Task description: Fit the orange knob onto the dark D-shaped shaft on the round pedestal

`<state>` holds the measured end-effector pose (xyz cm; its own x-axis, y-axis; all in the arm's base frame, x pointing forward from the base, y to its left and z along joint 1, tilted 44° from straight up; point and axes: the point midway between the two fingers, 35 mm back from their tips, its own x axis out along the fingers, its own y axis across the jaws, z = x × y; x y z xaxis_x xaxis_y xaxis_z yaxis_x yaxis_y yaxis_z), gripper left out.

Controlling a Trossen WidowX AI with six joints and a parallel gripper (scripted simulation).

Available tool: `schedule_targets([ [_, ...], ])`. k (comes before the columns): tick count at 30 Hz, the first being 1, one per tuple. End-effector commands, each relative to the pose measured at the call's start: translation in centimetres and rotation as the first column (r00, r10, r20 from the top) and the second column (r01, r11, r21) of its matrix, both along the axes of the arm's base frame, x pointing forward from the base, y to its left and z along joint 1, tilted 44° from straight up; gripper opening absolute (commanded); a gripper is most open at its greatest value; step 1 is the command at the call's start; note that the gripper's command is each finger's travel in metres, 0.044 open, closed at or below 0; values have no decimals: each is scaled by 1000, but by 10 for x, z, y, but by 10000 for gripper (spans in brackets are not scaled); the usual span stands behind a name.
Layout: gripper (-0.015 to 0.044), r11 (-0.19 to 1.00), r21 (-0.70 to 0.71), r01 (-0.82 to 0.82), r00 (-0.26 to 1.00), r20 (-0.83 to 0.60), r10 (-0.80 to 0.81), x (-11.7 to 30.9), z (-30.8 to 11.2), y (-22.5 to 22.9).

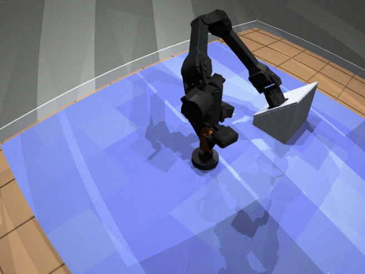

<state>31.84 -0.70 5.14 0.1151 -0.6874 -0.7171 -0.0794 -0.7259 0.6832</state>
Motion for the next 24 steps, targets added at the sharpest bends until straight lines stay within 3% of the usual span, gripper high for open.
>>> schedule_targets([
  [1,0,1000,-1,-4,1000,-3,4,-1,-1,0],
  [10,0,1000,-1,-10,1000,-9,10,-3,4,3],
  [16,0,989,-13,-147,980,-140,144,-1,3,2],
  [24,0,988,-13,-154,978,-147,151,0,1,1],
])
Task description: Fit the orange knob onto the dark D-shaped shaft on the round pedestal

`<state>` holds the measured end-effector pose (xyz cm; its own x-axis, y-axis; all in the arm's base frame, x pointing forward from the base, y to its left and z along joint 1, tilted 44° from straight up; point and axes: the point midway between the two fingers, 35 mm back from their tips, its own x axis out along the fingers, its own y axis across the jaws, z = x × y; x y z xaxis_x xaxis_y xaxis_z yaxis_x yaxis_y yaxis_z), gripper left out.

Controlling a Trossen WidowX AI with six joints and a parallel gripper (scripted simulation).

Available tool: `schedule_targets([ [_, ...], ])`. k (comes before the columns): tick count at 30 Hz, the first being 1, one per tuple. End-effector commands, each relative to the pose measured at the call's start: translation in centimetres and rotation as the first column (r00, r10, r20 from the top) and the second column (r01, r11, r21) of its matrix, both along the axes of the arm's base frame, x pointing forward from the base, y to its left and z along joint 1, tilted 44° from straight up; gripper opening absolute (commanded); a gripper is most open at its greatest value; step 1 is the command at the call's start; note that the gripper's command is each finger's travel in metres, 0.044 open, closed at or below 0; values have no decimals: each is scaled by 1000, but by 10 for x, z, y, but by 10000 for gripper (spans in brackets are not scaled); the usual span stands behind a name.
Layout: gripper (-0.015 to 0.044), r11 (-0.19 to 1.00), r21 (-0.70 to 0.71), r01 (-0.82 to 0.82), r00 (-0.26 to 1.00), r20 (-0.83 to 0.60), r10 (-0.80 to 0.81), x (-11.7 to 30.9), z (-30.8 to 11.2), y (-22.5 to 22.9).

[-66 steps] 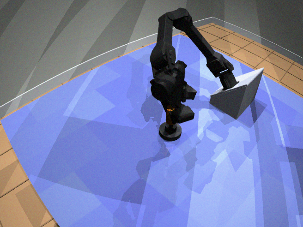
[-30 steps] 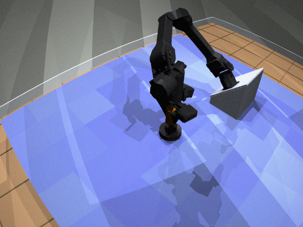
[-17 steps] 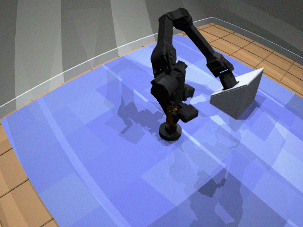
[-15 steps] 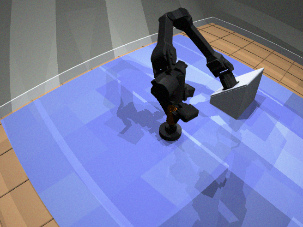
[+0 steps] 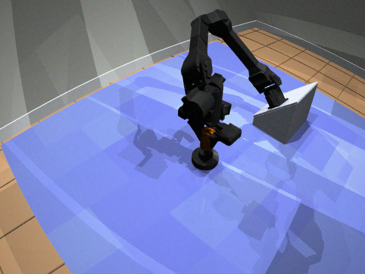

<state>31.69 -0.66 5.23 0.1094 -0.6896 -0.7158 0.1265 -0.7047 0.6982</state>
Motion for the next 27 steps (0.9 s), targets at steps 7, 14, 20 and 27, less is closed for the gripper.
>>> schedule_targets([
  [7,0,1000,2,-9,1000,0,9,1,-1,0],
  [14,0,1000,2,-9,1000,0,9,0,0,2],
  [20,0,1000,5,11,1000,19,-11,-2,3,2],
  [27,0,964,79,255,930,253,-266,-2,2,1],
])
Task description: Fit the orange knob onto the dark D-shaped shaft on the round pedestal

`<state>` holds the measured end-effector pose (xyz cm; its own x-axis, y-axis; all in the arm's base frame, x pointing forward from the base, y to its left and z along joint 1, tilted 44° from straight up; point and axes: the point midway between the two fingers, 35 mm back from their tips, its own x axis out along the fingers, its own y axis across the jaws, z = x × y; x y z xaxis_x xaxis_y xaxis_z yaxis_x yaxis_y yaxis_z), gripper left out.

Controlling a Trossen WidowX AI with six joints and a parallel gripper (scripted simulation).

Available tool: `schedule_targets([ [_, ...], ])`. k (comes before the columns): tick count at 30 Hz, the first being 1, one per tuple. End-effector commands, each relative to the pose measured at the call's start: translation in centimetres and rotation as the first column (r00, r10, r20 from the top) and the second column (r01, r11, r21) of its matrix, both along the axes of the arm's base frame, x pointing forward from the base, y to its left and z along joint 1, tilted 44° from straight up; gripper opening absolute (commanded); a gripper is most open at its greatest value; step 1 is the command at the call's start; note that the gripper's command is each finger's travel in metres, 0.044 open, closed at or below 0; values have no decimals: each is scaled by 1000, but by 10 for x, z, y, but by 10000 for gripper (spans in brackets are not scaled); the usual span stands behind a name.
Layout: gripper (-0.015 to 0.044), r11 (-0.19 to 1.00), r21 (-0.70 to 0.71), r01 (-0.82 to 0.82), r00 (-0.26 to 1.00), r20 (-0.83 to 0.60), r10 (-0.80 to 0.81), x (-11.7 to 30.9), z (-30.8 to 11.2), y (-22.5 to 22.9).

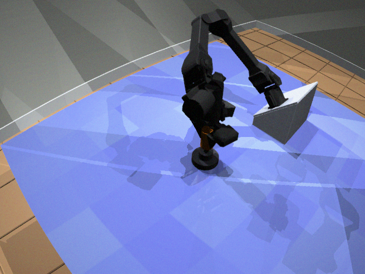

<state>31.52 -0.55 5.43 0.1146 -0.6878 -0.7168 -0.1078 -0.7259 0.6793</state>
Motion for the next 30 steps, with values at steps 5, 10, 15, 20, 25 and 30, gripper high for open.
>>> schedule_targets([
  [5,0,938,113,328,883,316,-347,1,-1,-1],
  [10,0,829,246,503,679,481,-554,1,-2,-1],
  [15,0,692,393,605,423,578,-698,1,-1,0],
  [20,0,522,562,641,105,610,-785,1,0,0],
  [25,0,342,727,595,-232,563,-793,0,1,0],
  [30,0,176,866,468,-542,439,-716,-1,1,-1],
])
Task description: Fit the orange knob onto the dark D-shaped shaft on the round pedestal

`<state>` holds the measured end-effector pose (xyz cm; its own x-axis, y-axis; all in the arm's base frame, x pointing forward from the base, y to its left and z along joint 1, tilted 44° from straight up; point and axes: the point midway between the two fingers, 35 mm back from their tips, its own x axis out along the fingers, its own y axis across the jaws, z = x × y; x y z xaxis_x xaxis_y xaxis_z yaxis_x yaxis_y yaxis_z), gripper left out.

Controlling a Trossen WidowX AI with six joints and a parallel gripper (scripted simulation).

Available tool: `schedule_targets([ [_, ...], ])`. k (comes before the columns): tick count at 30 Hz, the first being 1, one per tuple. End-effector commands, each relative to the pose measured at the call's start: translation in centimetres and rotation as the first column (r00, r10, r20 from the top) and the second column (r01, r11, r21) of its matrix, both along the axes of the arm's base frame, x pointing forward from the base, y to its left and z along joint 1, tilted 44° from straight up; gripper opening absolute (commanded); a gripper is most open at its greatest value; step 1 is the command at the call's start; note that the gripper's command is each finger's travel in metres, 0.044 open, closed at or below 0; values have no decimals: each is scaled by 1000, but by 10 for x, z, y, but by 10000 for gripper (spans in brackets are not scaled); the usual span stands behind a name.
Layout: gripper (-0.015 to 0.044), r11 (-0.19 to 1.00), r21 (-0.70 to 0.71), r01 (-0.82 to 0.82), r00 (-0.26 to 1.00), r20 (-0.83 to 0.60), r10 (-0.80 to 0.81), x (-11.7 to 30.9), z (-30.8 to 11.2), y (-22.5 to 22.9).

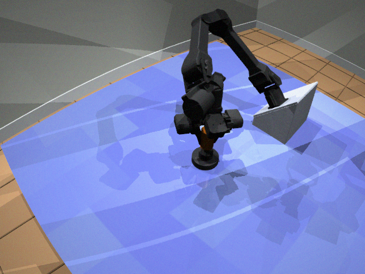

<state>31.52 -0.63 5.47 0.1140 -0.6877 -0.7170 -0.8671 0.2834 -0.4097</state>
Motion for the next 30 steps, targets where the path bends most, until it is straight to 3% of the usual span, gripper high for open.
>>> schedule_targets([
  [1,0,982,48,185,965,179,-190,-1,1,0],
  [8,0,858,213,468,733,449,-511,-2,-1,-1],
  [14,0,708,377,597,452,571,-685,-2,-2,0],
  [30,0,695,390,604,428,577,-696,1,0,1],
])
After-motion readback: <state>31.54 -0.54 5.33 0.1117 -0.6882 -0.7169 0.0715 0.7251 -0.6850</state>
